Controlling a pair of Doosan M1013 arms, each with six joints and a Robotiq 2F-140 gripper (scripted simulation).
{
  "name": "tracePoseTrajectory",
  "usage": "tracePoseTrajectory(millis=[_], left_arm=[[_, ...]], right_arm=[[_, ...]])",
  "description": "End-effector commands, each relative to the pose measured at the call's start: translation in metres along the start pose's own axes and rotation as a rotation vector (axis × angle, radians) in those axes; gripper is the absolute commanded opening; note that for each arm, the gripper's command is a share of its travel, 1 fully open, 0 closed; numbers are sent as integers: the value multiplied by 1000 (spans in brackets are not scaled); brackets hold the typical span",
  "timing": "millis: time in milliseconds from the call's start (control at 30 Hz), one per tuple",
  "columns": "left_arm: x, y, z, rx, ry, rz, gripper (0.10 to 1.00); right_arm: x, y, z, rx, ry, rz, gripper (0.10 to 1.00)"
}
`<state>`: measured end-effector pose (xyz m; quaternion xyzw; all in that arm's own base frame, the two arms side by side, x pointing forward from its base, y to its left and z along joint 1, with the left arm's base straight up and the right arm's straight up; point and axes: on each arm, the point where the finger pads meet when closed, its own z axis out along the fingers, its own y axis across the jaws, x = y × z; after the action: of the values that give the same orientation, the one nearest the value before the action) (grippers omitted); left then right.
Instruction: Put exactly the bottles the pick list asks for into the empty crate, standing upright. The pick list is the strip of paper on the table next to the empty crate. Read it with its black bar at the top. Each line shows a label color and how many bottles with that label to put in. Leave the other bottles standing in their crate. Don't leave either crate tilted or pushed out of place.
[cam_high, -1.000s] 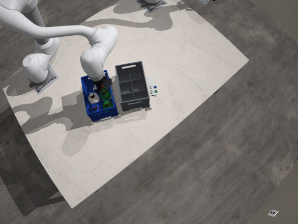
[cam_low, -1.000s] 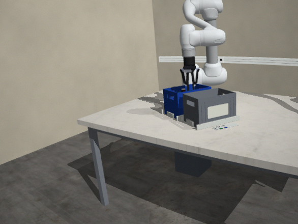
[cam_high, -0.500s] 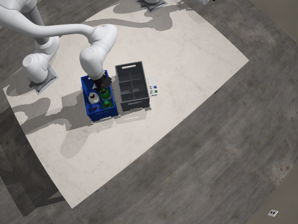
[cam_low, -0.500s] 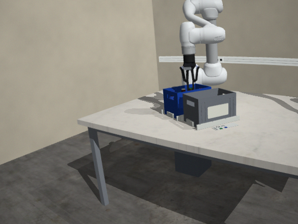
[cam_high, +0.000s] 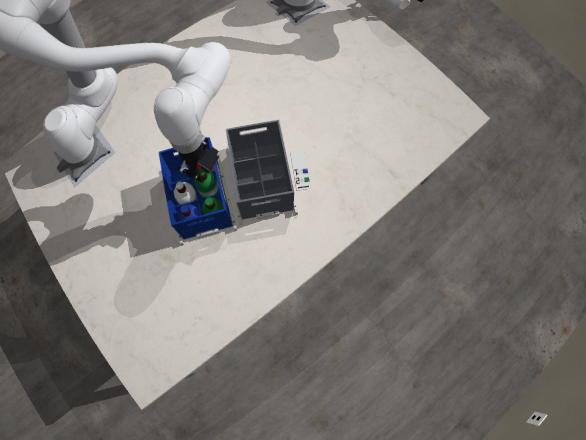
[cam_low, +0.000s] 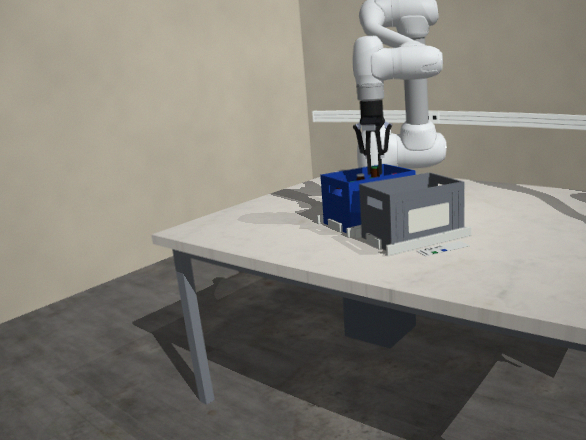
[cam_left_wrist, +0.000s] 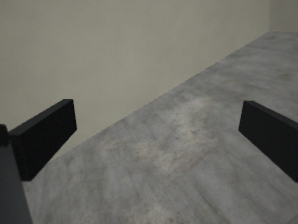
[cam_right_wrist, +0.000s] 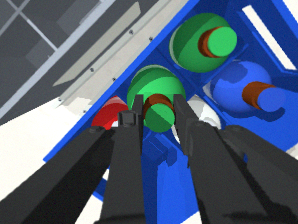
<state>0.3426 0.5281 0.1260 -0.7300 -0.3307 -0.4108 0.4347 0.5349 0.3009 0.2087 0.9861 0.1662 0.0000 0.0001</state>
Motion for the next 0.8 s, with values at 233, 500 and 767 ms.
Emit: tracePoseTrajectory(millis=[233, 500, 767], left_arm=[[1, 0, 0, 0, 1, 0, 1000], [1, 0, 0, 0, 1, 0, 1000], [1, 0, 0, 0, 1, 0, 1000]], right_arm=[[0, 0, -17, 1, 1, 0, 99], [0, 0, -28, 1, 1, 0, 99], [0, 0, -42, 1, 1, 0, 99]])
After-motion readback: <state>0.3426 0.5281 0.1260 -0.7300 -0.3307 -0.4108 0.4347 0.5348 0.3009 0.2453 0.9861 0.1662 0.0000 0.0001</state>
